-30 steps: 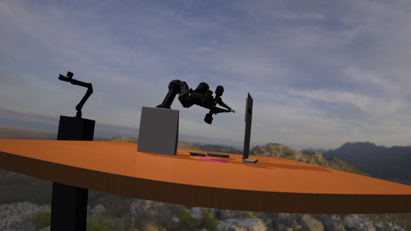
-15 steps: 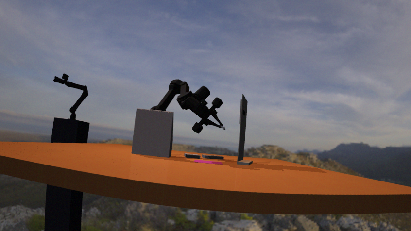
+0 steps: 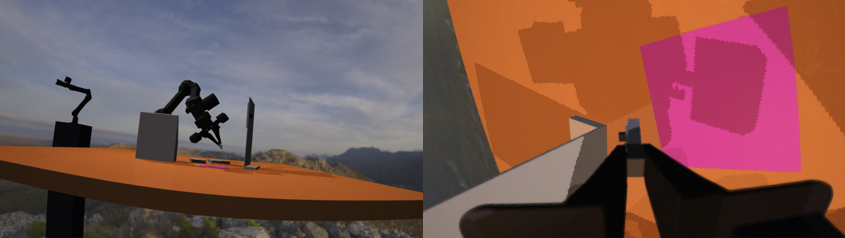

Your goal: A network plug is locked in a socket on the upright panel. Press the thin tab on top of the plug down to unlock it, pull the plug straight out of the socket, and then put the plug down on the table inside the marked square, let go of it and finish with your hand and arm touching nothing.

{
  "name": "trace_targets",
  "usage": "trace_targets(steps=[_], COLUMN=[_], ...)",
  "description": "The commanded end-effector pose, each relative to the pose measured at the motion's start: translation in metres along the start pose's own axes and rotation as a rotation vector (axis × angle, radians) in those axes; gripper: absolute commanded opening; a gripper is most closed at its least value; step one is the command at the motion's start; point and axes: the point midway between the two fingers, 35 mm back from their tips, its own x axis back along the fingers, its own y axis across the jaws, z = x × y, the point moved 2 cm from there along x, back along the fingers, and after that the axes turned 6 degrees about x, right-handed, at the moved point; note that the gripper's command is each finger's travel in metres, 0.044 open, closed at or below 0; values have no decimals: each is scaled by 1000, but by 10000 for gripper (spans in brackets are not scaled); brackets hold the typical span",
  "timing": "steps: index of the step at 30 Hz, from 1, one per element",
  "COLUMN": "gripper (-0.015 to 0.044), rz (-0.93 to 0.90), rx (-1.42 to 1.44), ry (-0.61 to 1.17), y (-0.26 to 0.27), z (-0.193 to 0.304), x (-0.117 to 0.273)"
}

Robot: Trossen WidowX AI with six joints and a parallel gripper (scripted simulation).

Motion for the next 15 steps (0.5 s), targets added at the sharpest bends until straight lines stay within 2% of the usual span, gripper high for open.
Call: trace_targets(steps=[1, 15], gripper=[0, 0], rz=[72, 85], rx=[-16, -19], ry=[22, 24], y=[-11, -20], z=[-4, -5], x=[-6, -17])
